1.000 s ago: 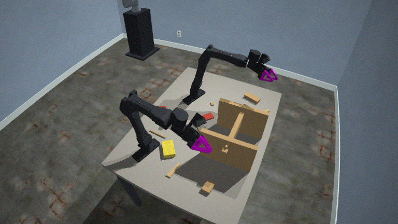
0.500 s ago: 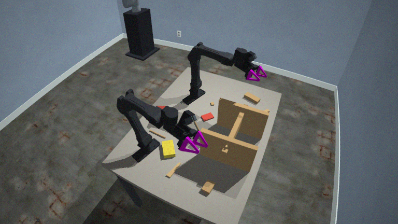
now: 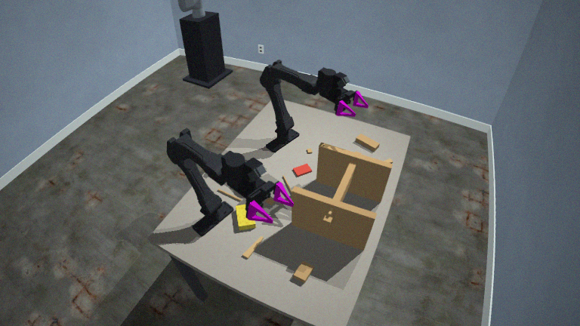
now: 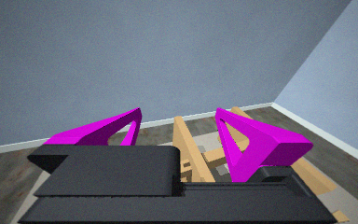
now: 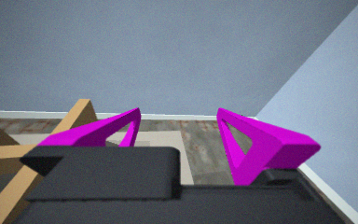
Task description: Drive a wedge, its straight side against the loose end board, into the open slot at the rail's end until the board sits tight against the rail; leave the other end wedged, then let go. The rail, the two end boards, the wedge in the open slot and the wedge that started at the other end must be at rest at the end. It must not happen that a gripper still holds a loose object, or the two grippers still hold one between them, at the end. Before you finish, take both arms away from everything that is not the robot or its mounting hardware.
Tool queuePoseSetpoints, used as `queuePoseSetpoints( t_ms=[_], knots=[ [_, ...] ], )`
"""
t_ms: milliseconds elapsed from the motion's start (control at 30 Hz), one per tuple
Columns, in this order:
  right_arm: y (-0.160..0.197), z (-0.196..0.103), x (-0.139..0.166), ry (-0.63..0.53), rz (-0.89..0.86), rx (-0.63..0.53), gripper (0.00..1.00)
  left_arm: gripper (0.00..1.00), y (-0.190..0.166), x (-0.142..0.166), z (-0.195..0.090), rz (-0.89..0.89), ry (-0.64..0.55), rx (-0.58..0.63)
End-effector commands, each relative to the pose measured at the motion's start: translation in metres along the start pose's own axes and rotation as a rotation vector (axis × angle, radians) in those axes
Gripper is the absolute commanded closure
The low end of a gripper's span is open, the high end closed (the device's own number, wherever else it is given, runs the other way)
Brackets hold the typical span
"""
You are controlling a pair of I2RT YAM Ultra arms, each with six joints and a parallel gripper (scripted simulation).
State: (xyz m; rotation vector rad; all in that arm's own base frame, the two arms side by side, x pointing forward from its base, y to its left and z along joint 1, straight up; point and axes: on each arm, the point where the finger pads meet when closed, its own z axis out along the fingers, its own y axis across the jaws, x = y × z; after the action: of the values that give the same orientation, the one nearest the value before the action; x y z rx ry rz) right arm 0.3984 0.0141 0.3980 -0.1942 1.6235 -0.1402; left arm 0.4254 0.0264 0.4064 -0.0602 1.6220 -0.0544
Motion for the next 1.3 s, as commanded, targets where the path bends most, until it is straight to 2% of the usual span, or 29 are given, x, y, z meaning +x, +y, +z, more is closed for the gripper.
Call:
queuePoseSetpoints(
  t_ms=[0, 233, 367, 400, 433, 467, 567, 933, 1000, 1033, 1267],
  knots=[
    [-0.011, -0.015, -0.015, -0.076, 0.167, 0.023, 0.0, 0.0, -0.01, 0.001, -0.025, 0.063, -0.018, -0.03],
    [-0.018, -0.025, -0.015, -0.103, 0.258, 0.037, 0.0, 0.0, -0.025, -0.001, -0.05, 0.094, -0.074, -0.016],
    [-0.013, -0.022, -0.017, -0.089, 0.233, 0.023, 0.0, 0.0, -0.021, -0.006, -0.045, 0.08, -0.076, -0.018],
    [-0.012, -0.026, -0.028, -0.108, 0.211, 0.019, 0.0, 0.0, -0.018, -0.004, -0.039, 0.065, -0.057, -0.023],
    [-0.019, -0.032, -0.032, -0.123, 0.204, 0.043, 0.0, 0.0, -0.023, -0.014, -0.054, 0.063, -0.088, -0.002],
    [-0.021, -0.032, -0.032, -0.122, 0.202, 0.049, 0.46, 0.0, -0.027, -0.018, -0.057, 0.062, -0.099, 0.01],
    [-0.021, -0.032, -0.032, -0.12, 0.2, 0.045, 0.46, 0.0, -0.024, -0.023, -0.057, 0.062, -0.113, 0.002],
    [-0.017, -0.021, -0.017, -0.079, 0.209, 0.036, 0.46, 0.0, -0.026, -0.007, -0.045, 0.069, -0.074, 0.006],
    [-0.018, -0.021, -0.02, -0.085, 0.213, 0.038, 0.46, 0.0, -0.021, -0.013, -0.045, 0.07, -0.086, -0.005],
    [-0.019, -0.024, -0.021, -0.091, 0.213, 0.038, 0.46, 0.46, -0.021, -0.011, -0.044, 0.071, -0.077, -0.008],
    [-0.019, -0.021, -0.021, -0.087, 0.215, 0.037, 0.46, 0.46, -0.024, -0.011, -0.043, 0.079, -0.08, -0.002]
  ],
)
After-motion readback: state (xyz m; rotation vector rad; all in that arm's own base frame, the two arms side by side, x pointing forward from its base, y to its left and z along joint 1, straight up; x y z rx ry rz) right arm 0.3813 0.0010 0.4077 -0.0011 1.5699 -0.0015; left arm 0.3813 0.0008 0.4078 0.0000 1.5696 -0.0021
